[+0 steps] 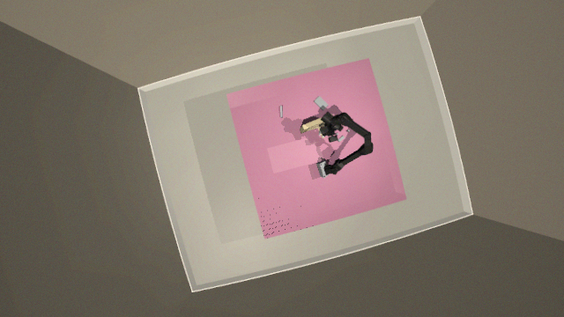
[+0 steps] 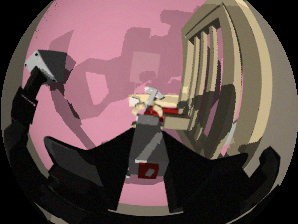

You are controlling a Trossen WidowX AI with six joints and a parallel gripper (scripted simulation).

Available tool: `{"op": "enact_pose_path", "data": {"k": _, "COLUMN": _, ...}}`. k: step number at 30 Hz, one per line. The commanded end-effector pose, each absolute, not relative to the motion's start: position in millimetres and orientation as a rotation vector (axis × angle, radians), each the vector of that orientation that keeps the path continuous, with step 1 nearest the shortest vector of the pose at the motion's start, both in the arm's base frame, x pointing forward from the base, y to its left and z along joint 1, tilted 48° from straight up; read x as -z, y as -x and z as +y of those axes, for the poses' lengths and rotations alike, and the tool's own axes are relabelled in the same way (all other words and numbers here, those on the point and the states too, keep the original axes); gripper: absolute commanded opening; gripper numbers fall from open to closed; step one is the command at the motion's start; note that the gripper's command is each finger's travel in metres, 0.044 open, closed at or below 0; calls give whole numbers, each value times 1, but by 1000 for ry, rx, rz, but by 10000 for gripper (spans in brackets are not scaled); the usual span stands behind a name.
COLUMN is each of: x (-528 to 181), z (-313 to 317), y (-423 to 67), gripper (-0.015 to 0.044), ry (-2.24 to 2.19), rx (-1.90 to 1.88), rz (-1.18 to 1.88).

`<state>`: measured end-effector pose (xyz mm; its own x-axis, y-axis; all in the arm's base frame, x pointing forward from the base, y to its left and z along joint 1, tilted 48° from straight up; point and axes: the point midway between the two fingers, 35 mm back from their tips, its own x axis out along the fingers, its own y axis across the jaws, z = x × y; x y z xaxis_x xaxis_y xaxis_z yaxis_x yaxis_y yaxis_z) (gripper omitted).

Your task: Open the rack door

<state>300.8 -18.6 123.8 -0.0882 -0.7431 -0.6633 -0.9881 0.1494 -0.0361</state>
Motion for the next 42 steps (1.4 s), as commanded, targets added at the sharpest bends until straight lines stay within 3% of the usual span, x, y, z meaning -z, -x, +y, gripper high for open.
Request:
{"op": "enact_pose_path", "data": {"k": 1, "x": -122, "z": -17, "y": -298, "gripper": 14, "ry": 1592, "rx": -500, "rz": 1879}}
{"op": "enact_pose_path", "data": {"k": 42, "x": -85, "z": 24, "y": -236, "gripper": 14, "ry": 1164, "rx": 93, "rz": 1794}}
